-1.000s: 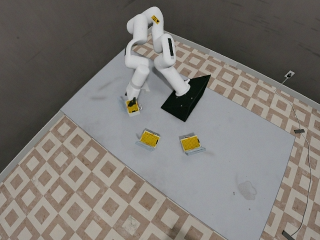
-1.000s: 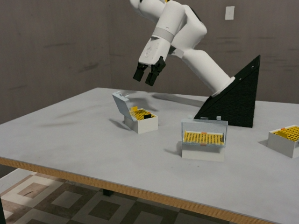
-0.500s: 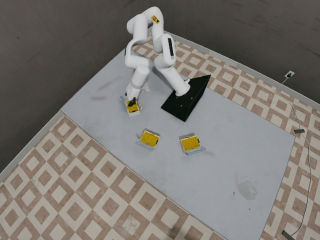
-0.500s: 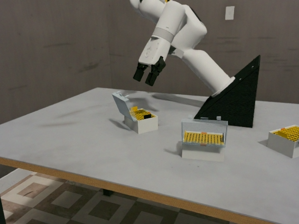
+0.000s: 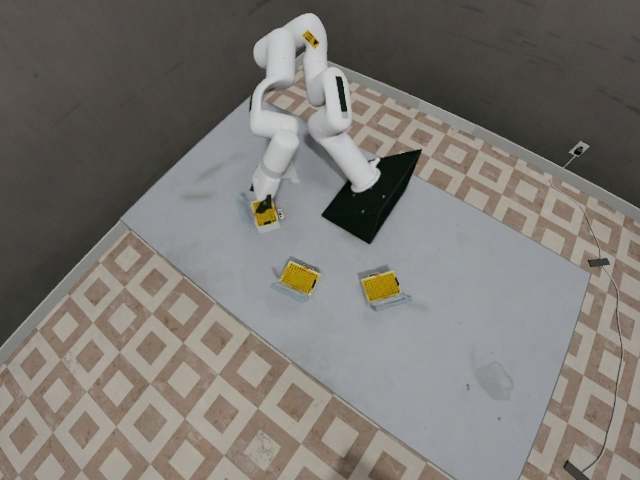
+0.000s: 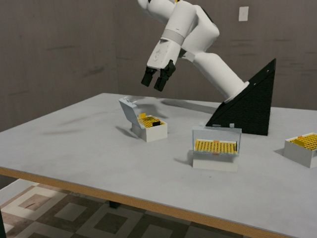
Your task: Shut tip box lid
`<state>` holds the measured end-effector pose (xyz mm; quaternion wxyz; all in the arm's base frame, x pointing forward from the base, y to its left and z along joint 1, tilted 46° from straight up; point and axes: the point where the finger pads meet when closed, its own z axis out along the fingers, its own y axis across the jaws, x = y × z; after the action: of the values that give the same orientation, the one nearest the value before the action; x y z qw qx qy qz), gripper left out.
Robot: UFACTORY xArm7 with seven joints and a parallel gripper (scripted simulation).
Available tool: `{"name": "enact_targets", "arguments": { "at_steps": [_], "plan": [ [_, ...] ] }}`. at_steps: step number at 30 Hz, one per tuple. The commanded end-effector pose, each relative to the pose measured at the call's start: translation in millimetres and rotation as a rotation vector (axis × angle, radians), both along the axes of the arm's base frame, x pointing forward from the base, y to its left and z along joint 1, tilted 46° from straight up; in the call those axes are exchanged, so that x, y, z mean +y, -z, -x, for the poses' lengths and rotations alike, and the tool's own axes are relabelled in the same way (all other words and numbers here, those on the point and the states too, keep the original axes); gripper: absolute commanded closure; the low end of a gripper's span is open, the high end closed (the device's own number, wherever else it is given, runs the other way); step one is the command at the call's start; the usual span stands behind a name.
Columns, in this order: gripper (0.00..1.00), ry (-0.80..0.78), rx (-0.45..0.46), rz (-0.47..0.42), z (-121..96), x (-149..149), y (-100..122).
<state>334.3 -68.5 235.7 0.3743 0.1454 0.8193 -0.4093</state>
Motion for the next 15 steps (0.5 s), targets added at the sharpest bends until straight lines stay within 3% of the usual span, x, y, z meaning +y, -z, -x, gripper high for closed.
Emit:
{"name": "enact_targets", "arguments": {
  "at_steps": [1,6,15],
  "plan": [
    [0.0,-0.002,-0.002,0.0,-0.8,1.0,-1.0],
    [0.0,-0.002,-0.002,0.0,-0.8,1.0,-1.0],
    [0.0,-0.002,-0.002,-0.001,1.9,22.3,-22.0]
  ]
}}
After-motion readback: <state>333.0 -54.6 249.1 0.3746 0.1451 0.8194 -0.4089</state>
